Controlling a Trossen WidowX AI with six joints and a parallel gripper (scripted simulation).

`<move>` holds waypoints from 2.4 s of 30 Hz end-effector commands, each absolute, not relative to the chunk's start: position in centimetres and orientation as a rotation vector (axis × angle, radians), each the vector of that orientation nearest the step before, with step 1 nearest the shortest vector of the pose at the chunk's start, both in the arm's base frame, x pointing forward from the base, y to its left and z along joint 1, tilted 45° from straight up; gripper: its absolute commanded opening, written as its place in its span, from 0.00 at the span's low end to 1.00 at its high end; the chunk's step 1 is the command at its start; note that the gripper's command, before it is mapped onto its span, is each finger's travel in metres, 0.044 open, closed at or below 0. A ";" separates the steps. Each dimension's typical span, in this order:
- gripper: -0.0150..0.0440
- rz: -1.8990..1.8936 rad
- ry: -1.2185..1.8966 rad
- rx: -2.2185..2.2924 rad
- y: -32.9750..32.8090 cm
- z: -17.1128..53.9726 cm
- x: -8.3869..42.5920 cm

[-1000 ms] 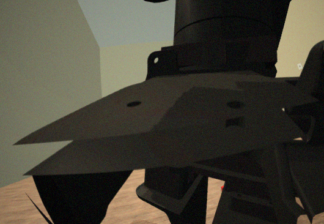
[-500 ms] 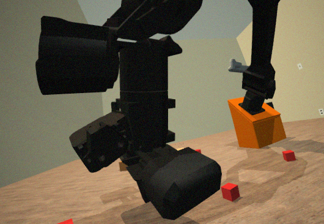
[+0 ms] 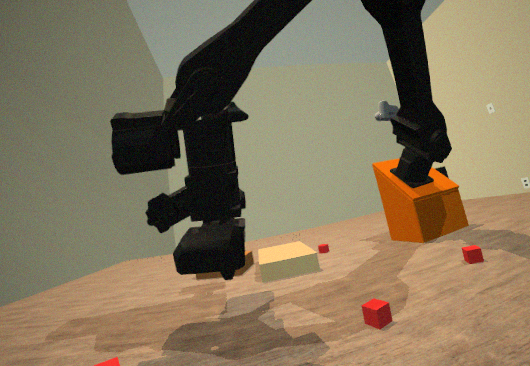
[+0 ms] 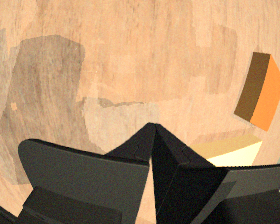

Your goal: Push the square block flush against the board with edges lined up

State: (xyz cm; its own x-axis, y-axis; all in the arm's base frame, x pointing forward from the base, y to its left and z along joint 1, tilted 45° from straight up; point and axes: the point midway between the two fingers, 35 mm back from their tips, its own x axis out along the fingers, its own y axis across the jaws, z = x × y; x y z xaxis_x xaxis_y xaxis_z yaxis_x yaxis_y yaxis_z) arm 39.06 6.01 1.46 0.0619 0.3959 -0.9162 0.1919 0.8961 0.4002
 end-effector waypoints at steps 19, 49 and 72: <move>0.25 -0.340 1.651 1.084 -5.9 -7.1 35.0; 0.25 -0.881 1.663 1.902 -13.7 -14.5 25.7; 0.25 -0.880 1.665 1.903 -9.3 -17.8 26.4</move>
